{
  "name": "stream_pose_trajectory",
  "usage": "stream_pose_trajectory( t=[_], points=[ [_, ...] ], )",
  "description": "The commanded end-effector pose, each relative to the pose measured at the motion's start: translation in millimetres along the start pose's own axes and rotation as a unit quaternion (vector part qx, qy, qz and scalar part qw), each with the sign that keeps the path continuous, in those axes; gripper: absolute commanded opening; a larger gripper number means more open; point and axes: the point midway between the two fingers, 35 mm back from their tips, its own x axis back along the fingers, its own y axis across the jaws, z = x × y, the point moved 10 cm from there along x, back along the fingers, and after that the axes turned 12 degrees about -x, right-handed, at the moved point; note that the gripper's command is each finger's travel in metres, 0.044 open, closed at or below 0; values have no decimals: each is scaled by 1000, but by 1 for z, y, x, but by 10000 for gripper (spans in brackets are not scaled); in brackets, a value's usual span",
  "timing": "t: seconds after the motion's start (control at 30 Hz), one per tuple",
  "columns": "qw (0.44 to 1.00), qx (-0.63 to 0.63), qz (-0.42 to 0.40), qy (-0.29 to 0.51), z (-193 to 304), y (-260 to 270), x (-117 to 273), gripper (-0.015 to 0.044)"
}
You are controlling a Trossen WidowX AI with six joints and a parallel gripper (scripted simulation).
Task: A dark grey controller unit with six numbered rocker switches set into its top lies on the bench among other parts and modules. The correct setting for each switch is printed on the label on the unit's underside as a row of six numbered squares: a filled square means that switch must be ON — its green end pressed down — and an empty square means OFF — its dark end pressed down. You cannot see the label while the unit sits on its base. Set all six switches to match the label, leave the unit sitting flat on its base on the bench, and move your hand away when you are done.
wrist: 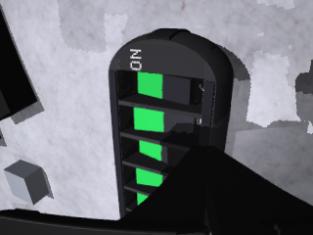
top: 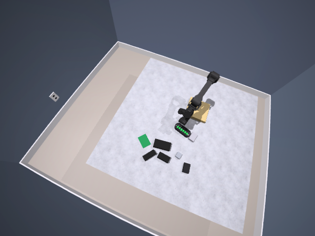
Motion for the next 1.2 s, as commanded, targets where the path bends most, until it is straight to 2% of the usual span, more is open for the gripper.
stream_pose_trajectory(
  t=[0.0, 0.53, 0.83, 1.17],
  points=[
    [999, -15, 28, -30, -12, -11, -7, 0],
    [999, -16, 32, -26, -10, -8, -7, 0],
    [989, -19, 146, -32, 33, 64, -11, 0],
    [961, -21, 269, -63, 92, 124, -52, 0]
  ],
)
